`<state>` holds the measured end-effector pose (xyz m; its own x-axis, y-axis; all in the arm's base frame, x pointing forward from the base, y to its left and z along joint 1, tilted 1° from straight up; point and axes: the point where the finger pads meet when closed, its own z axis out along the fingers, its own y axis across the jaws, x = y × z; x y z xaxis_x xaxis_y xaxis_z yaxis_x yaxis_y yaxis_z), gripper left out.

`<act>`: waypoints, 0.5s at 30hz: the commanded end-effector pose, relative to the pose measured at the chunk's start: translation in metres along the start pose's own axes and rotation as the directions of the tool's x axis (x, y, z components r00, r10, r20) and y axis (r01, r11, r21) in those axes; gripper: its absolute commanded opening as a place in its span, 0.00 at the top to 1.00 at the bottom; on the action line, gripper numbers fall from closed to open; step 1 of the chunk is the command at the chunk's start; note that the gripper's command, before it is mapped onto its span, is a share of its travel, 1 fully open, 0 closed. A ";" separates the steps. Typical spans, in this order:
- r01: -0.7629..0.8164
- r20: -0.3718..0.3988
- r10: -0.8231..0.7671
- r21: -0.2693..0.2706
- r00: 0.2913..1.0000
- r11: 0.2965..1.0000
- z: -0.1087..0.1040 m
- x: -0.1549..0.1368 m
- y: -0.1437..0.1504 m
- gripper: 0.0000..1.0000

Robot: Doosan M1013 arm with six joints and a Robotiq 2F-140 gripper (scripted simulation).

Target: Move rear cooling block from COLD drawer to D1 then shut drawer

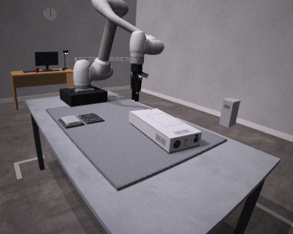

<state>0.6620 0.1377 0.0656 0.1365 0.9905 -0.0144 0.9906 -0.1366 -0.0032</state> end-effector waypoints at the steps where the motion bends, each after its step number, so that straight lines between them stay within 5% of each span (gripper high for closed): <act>1: 0.000 -0.003 0.000 -0.006 1.000 1.000 0.006 0.013 0.014 0.66; 15: 0.002 -0.003 -0.002 -0.003 1.000 1.000 0.018 0.028 0.031 0.66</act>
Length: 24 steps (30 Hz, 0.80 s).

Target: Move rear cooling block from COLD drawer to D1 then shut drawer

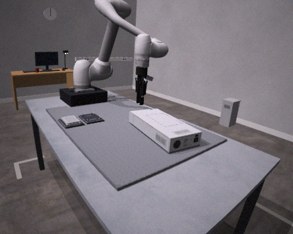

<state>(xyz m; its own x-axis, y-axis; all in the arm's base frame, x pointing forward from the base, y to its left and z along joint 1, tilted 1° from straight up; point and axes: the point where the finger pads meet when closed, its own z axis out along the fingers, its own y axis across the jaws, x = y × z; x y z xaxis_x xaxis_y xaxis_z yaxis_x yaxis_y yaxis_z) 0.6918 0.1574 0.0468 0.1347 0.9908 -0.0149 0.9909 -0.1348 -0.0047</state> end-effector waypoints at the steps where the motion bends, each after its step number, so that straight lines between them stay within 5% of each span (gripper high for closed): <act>1: 0.000 -0.003 0.000 -0.005 1.000 1.000 0.002 0.004 0.003 0.66; 24: -0.001 -0.001 0.001 0.000 1.000 1.000 0.033 0.002 0.000 0.66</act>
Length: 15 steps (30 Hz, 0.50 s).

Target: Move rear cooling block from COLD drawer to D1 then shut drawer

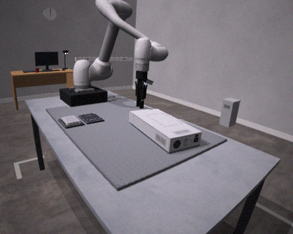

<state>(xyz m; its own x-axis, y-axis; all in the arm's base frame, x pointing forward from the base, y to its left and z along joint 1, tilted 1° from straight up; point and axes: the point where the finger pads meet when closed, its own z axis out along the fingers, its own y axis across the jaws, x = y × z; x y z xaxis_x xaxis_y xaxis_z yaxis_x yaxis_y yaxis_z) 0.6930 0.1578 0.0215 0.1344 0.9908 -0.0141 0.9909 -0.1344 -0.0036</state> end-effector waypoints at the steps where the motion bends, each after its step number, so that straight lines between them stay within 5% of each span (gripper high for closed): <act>1: -0.001 0.000 0.001 0.001 1.000 1.000 0.009 0.001 -0.002 0.66; 15: -0.001 0.000 0.001 0.001 1.000 1.000 0.025 0.001 -0.001 0.66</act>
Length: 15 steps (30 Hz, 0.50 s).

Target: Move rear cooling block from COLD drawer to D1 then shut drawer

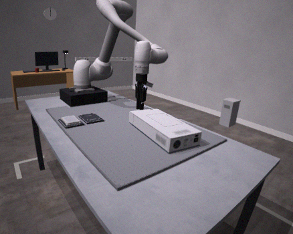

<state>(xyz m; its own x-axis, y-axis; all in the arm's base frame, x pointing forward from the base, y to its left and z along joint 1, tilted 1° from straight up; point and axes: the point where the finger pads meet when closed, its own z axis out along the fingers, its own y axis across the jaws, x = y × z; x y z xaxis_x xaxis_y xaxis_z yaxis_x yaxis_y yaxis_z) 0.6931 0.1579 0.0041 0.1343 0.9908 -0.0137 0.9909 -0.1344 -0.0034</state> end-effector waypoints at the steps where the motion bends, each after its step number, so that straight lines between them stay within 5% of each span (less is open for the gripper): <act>1: -0.001 0.001 0.001 0.001 1.000 1.000 0.009 0.000 -0.002 0.66; 15: -0.001 0.001 0.001 0.001 1.000 1.000 0.025 0.000 -0.001 0.66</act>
<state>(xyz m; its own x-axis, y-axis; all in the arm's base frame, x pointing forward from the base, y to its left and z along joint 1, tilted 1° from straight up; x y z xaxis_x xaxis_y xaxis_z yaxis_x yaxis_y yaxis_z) 0.6932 0.1580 -0.0134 0.1343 0.9909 -0.0133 0.9909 -0.1343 -0.0031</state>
